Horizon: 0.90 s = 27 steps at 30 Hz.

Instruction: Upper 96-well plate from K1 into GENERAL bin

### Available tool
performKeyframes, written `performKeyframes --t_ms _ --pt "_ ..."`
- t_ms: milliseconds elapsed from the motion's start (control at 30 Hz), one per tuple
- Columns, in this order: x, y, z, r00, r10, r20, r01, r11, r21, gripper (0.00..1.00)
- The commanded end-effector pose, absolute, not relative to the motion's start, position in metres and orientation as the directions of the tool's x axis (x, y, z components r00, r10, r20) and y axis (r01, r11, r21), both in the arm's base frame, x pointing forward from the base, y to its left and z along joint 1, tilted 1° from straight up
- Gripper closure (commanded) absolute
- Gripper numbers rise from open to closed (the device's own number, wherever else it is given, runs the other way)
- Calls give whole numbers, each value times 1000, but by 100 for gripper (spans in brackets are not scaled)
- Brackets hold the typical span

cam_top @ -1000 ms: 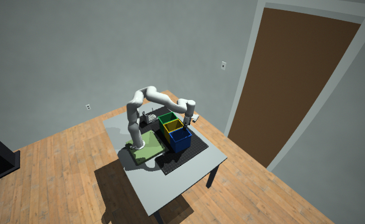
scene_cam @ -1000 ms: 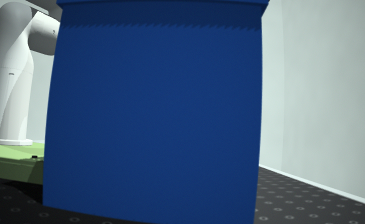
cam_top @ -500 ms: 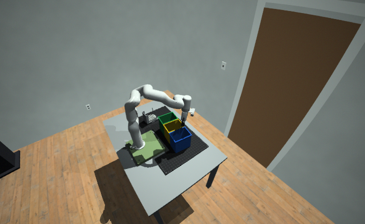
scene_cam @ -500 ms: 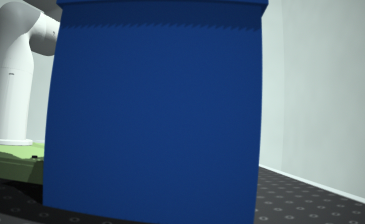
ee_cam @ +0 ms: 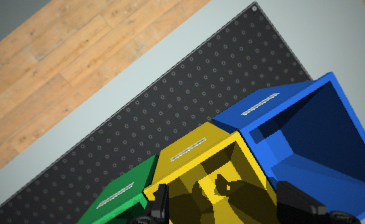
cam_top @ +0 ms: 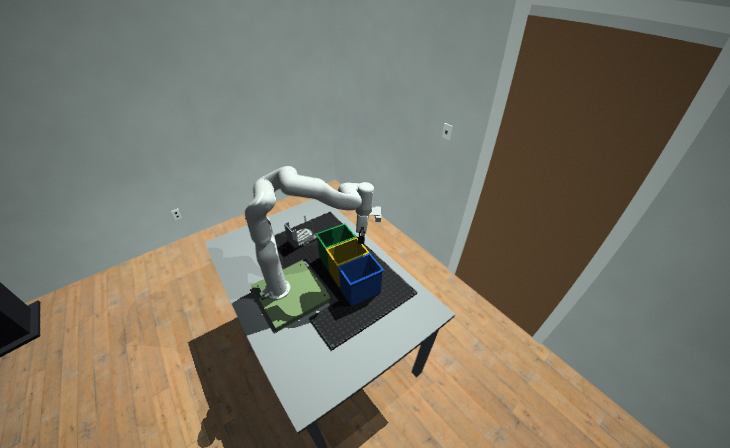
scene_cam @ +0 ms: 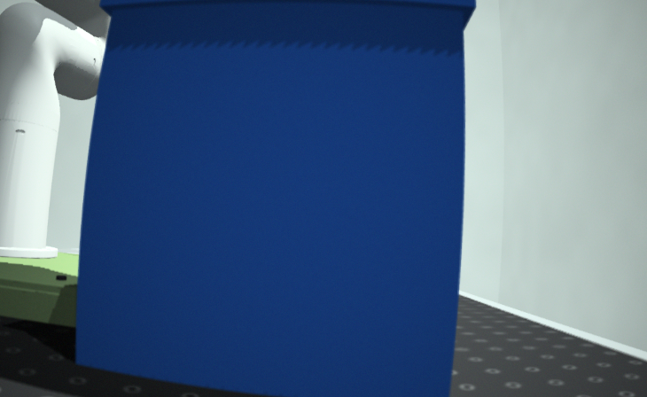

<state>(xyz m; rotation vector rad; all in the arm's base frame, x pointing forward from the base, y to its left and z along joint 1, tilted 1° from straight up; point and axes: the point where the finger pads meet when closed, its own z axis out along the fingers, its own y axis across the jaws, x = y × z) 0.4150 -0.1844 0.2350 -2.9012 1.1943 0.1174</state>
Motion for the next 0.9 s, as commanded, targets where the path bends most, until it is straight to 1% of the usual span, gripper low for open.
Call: performKeyframes --t_ms 0,67,200,367,500,667,800,867 --pt "418 -168 238 774 -631 -59 -631 -776 18 0" --pt "419 -158 240 809 -586 -54 -586 -810 15 0" --pt "420 -145 241 809 -586 -53 -586 -810 16 0" --pt "420 -120 243 891 -453 -40 -453 -892 8 0" --pt "420 -110 244 891 -453 -40 -453 -892 9 0" --pt "418 -85 246 951 -308 -26 -308 -951 3 0" --pt "417 -70 248 951 -308 -26 -308 -951 4 0" --pt "415 -60 248 969 -244 -20 -244 -970 2 0"
